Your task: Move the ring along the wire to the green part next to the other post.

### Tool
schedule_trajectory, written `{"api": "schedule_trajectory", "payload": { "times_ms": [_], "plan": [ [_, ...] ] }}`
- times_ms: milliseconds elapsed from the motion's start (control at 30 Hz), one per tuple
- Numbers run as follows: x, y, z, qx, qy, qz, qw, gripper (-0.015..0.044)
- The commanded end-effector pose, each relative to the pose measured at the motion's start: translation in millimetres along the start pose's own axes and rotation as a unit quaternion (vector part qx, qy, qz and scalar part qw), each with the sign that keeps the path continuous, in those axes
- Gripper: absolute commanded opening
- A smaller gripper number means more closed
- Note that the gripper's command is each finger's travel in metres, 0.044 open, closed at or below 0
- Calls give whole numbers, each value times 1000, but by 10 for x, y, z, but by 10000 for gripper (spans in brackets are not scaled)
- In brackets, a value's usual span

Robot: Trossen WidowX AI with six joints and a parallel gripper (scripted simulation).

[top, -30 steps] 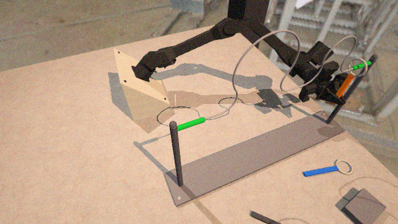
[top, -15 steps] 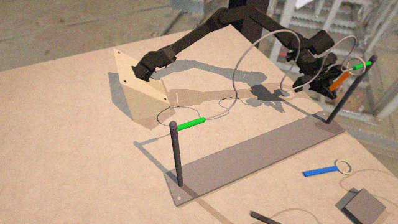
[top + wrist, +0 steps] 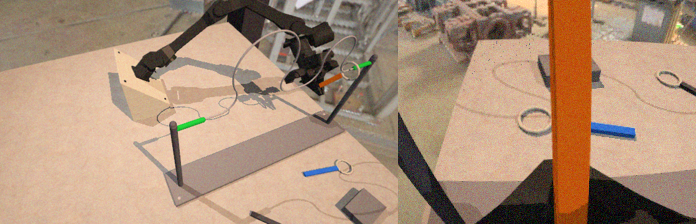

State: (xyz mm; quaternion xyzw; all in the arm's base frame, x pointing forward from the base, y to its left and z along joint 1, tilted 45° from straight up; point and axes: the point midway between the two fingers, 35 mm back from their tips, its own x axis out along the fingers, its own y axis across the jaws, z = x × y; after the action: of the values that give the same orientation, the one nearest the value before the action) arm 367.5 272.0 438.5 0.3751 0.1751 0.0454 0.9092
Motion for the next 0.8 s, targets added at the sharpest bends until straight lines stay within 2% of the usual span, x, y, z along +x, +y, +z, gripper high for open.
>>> {"api": "schedule_trajectory", "payload": {
  "times_ms": [0, 767],
  "plan": [
    [-57, -40, 27, -1, 12, -1, 1000, -150],
    [-75, -588, 75, -141, 8, -81, 987, -150]
  ]
}}
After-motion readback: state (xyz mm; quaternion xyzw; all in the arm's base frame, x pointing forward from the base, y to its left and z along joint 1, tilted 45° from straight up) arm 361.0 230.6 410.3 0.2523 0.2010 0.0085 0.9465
